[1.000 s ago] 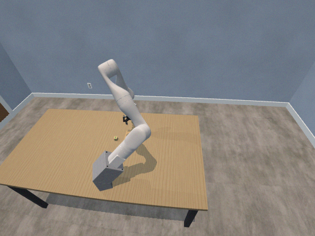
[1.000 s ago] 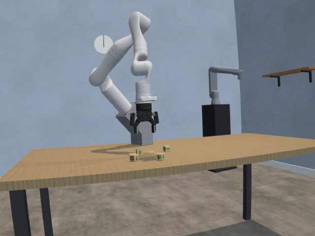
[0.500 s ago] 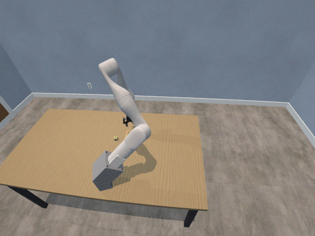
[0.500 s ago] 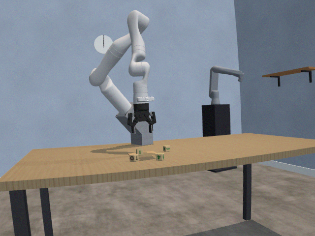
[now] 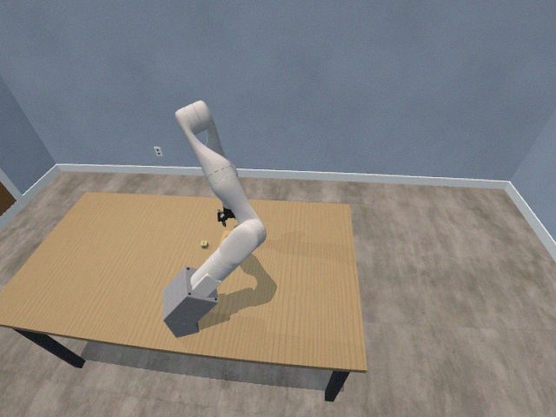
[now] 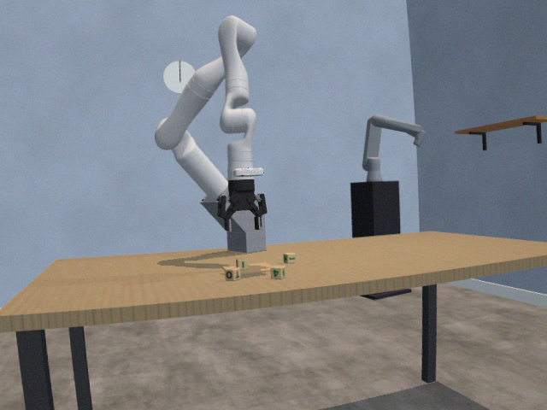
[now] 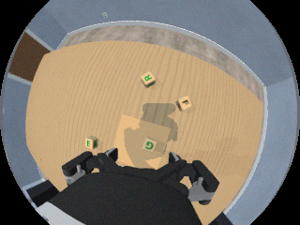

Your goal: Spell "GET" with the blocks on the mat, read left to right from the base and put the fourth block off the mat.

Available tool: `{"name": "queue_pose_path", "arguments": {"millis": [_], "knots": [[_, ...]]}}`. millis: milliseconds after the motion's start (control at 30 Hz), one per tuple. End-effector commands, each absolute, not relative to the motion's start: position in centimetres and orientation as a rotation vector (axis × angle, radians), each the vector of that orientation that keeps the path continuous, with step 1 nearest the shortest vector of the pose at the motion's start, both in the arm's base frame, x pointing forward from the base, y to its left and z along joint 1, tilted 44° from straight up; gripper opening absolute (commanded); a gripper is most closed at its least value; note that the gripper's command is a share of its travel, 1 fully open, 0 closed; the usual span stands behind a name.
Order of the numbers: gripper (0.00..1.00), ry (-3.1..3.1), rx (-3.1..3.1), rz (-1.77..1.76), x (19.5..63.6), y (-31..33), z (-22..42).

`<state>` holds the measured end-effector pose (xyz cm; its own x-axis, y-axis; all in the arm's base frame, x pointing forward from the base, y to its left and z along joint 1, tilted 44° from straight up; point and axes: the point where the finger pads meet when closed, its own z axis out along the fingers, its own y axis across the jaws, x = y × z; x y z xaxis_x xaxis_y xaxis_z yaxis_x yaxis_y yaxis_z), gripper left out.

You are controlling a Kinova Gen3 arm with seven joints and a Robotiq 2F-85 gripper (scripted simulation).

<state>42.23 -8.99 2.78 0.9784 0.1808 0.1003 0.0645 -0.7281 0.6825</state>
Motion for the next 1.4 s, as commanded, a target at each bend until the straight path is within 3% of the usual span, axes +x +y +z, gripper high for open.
{"name": "queue_pose_path", "arguments": {"millis": [0,1367], "knots": [[1.00,0.168,2.389,0.206,41.8,-8.9,2.9],[1.00,0.177,2.378,0.199,37.5,-9.8,3.3]]}}
